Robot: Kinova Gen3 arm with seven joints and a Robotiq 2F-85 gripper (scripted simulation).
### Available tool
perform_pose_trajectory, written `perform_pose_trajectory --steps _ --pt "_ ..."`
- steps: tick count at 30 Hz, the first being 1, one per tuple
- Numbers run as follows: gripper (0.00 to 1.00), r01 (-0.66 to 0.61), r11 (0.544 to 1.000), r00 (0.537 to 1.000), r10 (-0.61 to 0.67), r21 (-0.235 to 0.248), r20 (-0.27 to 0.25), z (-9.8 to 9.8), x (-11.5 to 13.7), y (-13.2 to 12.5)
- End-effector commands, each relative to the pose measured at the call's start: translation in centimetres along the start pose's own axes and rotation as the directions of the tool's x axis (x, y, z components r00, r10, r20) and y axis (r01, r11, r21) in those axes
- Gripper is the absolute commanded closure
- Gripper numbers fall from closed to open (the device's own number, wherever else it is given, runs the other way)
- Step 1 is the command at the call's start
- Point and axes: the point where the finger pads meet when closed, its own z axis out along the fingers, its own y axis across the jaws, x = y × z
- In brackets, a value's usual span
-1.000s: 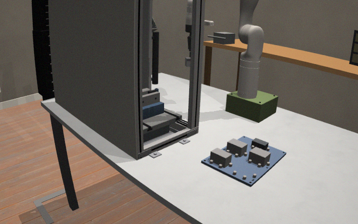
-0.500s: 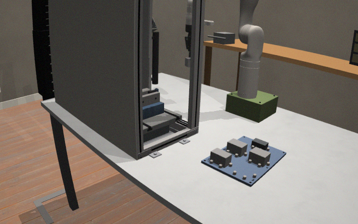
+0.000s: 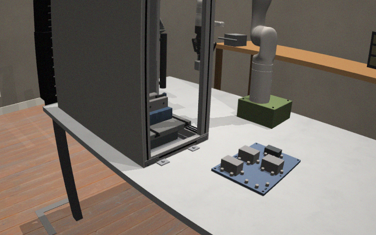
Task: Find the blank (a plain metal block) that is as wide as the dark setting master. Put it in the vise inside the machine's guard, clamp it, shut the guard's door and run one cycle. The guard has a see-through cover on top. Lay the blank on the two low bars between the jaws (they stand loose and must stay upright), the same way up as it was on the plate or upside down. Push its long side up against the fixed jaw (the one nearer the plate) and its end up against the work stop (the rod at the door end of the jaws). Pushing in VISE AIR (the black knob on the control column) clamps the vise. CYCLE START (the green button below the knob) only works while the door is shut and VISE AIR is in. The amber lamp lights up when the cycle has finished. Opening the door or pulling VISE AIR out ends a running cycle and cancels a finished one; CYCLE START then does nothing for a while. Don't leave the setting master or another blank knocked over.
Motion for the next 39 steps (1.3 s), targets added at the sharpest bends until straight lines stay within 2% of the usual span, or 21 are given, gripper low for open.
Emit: perform_pose_trajectory --steps 1,10,15,27,32,39 --pt "0.90 0.049 0.999 0.999 -0.049 -0.009 0.004 0.0 0.1 0.0" --pt "0.90 0.049 0.999 0.999 -0.049 -0.009 0.004 0.0 0.1 0.0" --pt "0.90 0.178 0.984 0.984 -0.178 -0.013 0.006 0.0 0.1 -0.1" --pt "0.90 0.178 0.984 0.984 -0.178 -0.013 0.006 0.0 0.1 -0.1" --pt "0.90 0.178 0.984 0.984 -0.178 -0.013 0.006 0.0 -4.8 0.8" --pt "0.90 0.178 0.984 0.984 -0.178 -0.013 0.006 0.0 -4.8 0.8"
